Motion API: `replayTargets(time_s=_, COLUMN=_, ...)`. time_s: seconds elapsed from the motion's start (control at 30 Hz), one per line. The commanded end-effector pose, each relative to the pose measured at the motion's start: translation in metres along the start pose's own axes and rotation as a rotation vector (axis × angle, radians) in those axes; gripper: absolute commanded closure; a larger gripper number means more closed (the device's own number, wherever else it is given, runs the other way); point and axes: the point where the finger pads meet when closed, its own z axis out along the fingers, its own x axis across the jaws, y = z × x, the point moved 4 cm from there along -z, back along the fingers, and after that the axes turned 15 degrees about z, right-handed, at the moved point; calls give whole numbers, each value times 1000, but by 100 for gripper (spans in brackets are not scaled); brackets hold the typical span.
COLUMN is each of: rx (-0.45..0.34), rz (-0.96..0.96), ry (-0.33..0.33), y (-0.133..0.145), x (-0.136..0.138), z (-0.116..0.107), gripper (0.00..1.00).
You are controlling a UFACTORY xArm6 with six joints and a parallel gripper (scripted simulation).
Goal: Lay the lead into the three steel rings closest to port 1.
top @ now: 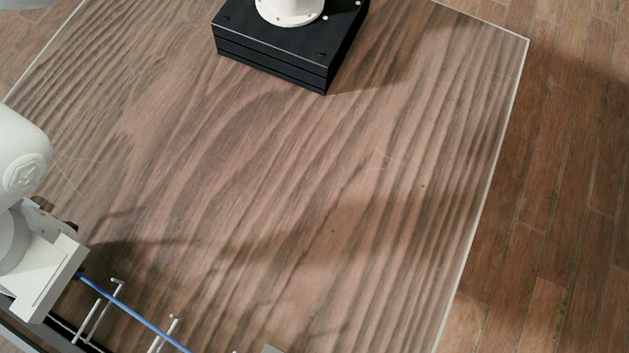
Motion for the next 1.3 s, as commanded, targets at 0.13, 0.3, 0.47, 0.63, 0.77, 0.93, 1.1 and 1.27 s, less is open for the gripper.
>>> replayTargets(time_s=0.13, rx=1, rz=0, ry=5, y=0, x=1, z=-2, gripper=100)
replayTargets(time_s=0.3, rx=1, rz=0, ry=5, y=0, x=1, z=-2, gripper=100)
replayTargets(time_s=0.47, rx=1, rz=0, ry=5, y=0, x=1, z=-2, gripper=100)
replayTargets(time_s=0.63, rx=1, rz=0, ry=5, y=0, x=1, z=-1, gripper=100)
replayTargets(time_s=0.77, rx=1, rz=0, ry=5, y=0, x=1, z=0, gripper=100)
replayTargets(time_s=0.93, rx=1, rz=0, ry=5, y=0, x=1, z=3, gripper=100)
replayTargets(time_s=1.1, rx=1, rz=0, ry=5, y=0, x=1, z=6, gripper=100)
replayTargets(time_s=1.27, rx=1, rz=0, ry=5, y=0, x=1, z=11, gripper=100)
